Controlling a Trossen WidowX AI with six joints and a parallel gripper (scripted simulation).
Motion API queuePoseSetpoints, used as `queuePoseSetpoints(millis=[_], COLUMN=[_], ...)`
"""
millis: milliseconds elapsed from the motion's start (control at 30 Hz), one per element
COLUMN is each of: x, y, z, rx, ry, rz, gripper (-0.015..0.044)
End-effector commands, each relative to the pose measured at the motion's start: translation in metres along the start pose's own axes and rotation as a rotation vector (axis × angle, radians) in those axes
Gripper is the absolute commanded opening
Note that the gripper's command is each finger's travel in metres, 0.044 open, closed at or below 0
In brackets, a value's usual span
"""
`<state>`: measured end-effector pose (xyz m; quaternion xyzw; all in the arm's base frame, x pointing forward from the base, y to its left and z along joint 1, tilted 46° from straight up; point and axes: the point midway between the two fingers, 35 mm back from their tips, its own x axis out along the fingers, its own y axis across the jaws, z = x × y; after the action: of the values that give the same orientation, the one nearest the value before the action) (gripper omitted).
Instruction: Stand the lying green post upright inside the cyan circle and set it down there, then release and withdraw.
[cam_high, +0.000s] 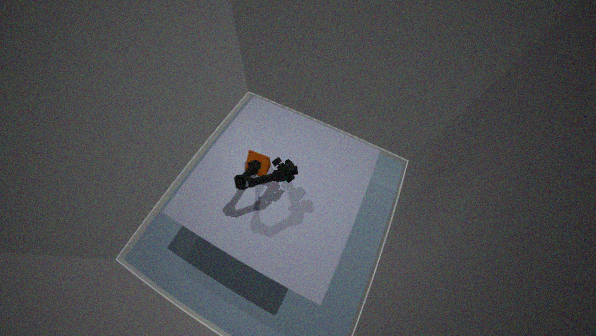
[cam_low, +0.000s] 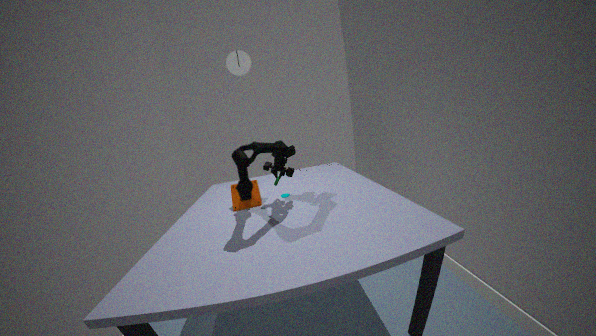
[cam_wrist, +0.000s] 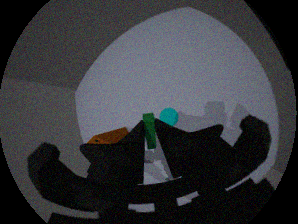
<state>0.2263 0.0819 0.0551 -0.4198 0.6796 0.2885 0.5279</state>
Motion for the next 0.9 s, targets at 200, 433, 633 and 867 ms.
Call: queuePoseSetpoints(millis=[200,433,633,867], x=[0.0028,0.0034,0.0037,0.0038], y=[0.0022,0.0025,0.0026,0.0026], z=[-0.0020,-0.0023,-0.0026,-0.0027], rx=[-0.010,-0.015,-0.019,-0.025], ry=[-0.062,-0.110,-0.152,-0.202], rz=[0.030,0.046,0.057,0.067], gripper=[0.0023,0.0023,0.0023,0.0023])
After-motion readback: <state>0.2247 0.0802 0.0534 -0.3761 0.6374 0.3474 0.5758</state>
